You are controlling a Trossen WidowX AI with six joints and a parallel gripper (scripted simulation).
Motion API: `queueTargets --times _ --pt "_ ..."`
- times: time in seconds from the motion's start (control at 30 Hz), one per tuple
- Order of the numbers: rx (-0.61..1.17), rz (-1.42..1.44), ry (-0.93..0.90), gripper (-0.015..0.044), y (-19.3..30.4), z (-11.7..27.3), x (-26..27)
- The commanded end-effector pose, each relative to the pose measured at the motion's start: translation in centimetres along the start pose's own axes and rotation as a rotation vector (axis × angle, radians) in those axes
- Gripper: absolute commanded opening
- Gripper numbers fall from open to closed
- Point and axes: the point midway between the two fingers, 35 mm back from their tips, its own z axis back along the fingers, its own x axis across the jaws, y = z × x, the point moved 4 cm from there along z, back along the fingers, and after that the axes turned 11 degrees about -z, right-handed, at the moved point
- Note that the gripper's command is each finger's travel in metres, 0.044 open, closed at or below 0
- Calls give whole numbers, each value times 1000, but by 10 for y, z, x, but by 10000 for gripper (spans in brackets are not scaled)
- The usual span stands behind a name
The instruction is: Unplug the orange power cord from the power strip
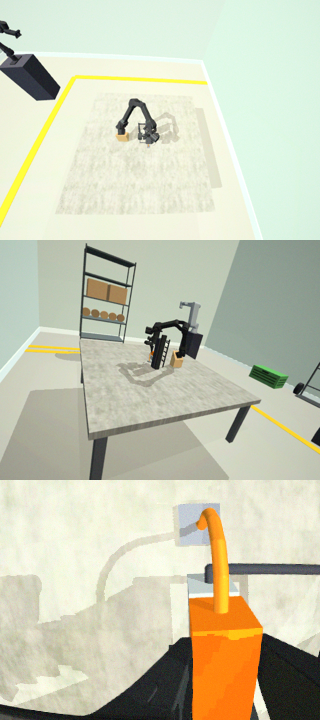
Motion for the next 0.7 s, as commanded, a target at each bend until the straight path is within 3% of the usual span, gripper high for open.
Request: queueTargets --times 0.0,0.67 --pt "-46 6 -16 0 -17 6 6" --pt "-47 3 -16 0 -48 13 12"
